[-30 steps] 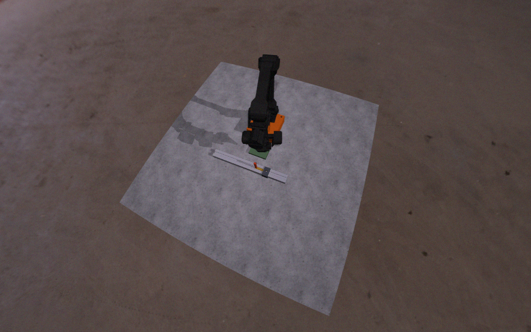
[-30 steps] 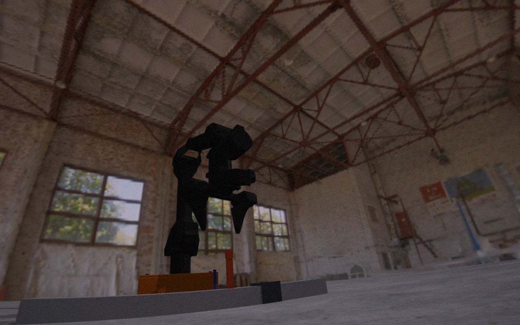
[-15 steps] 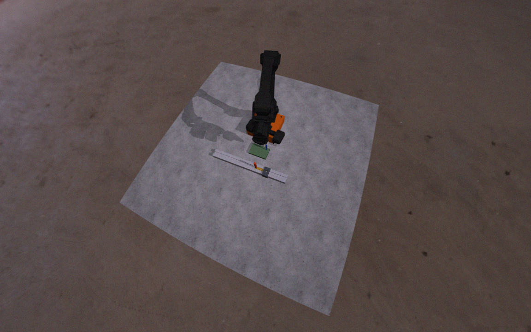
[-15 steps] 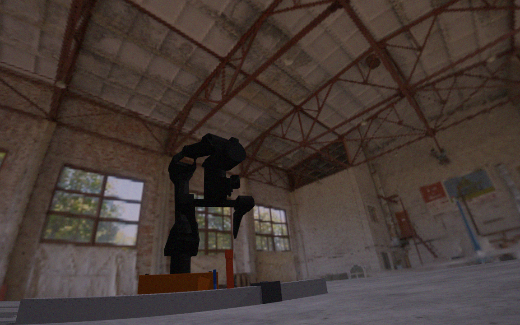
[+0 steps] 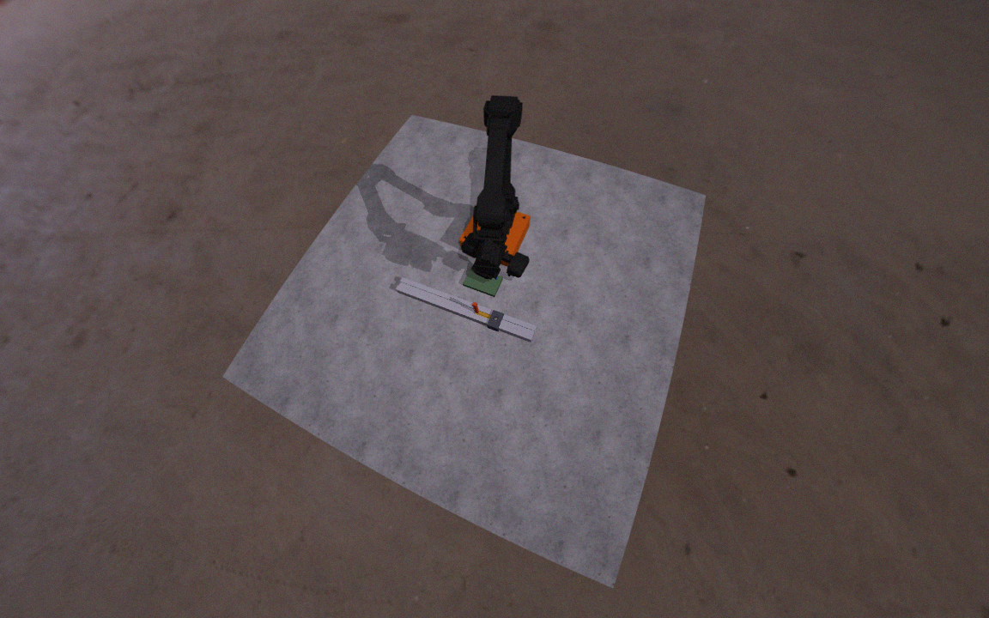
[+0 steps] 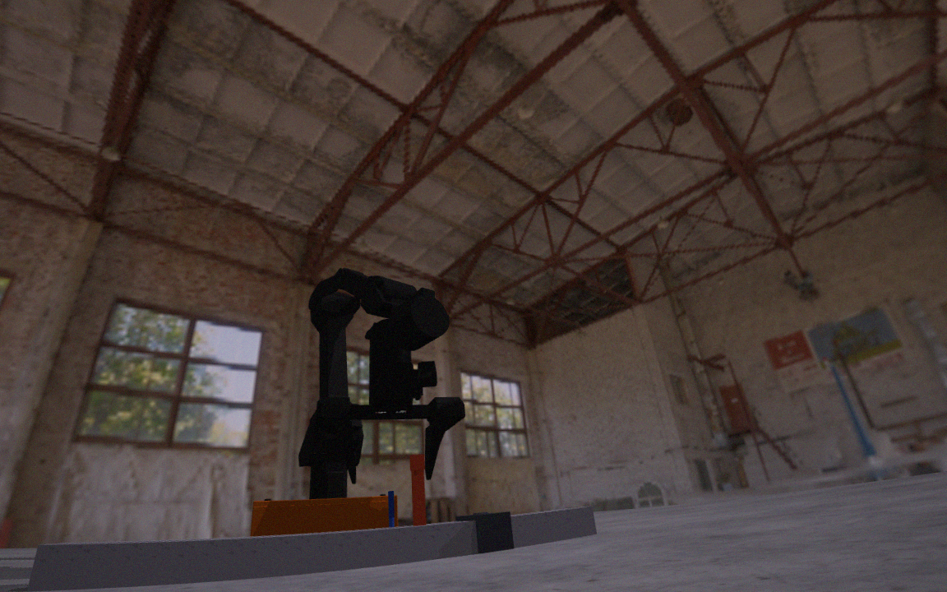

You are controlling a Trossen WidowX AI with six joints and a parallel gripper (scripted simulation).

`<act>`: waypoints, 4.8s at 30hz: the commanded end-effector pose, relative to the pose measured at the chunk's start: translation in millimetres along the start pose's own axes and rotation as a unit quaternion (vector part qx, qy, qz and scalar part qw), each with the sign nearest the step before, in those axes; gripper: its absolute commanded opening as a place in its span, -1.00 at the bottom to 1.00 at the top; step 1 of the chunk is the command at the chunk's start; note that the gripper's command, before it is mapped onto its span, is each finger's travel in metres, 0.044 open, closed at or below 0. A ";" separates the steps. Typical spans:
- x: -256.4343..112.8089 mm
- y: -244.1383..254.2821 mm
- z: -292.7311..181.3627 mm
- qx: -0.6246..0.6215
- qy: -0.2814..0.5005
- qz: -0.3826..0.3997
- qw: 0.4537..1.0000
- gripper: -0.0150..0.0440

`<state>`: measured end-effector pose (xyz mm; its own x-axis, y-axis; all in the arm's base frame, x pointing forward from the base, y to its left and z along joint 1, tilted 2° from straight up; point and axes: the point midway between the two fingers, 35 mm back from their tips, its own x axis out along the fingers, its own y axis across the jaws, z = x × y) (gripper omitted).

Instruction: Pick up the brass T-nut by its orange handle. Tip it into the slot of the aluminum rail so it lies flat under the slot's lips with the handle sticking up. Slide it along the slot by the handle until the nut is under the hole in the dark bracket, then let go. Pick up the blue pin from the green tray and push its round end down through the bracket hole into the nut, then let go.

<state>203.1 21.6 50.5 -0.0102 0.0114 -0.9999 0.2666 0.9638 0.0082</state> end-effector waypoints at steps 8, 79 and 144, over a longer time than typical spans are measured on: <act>18.1 -0.8 0.6 0.001 0.000 -0.002 1.000 1.00; 30.4 -1.2 -1.3 0.001 0.000 -0.002 1.000 -1.00; -30.6 60.5 114.0 -0.022 0.016 0.000 1.000 -1.00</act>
<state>319.4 45.5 84.2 -0.0283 0.0146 -0.9995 0.2312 0.9729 0.0077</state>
